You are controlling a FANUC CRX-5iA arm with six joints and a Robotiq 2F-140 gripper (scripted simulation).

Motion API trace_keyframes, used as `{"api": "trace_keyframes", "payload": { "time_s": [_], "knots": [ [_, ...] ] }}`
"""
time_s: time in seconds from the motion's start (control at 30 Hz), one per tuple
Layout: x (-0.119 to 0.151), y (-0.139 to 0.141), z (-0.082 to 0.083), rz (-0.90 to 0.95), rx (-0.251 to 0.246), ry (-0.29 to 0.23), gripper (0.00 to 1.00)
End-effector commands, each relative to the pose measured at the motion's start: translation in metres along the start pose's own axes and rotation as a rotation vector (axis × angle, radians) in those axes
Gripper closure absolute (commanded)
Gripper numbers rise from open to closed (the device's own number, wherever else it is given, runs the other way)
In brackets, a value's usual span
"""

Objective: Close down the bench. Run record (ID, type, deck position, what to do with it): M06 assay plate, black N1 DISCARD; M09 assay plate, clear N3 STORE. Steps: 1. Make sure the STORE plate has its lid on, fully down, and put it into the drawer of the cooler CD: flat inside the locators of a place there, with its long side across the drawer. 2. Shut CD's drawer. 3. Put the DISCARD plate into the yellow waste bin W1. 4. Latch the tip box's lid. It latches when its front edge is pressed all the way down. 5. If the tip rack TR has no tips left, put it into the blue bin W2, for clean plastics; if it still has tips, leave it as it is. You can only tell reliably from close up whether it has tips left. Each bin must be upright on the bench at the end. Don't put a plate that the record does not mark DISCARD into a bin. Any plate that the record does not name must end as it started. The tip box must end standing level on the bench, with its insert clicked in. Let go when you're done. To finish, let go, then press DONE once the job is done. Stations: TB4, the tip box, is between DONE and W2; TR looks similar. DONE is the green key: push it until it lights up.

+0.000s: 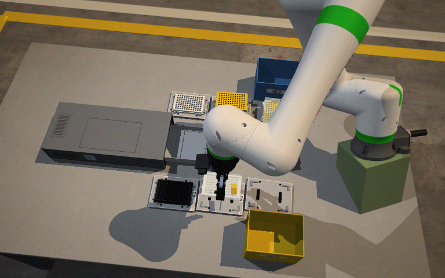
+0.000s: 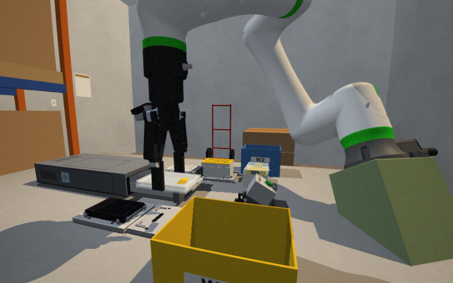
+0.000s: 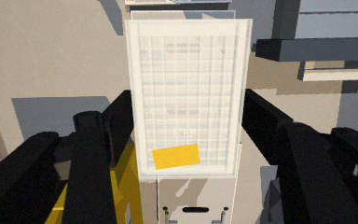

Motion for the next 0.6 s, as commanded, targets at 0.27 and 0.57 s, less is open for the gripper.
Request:
{"api": "trace_keyframes", "payload": {
  "time_s": [0.27,0.57],
  "knots": [
    [0.000,0.000,0.015,0.000,-0.001,0.001,0.90],
    [0.000,0.000,0.024,0.000,-0.001,0.001,0.90]
  ]
}}
Point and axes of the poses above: the point where the finger pads meet when closed, its own z axis back along the fingers, its own y axis across the jaws, x = y × z, the point moved 6 cm from there along z, back along the fingers, and after that the axes turned 14 degrees about -z, right-handed, at the moved point
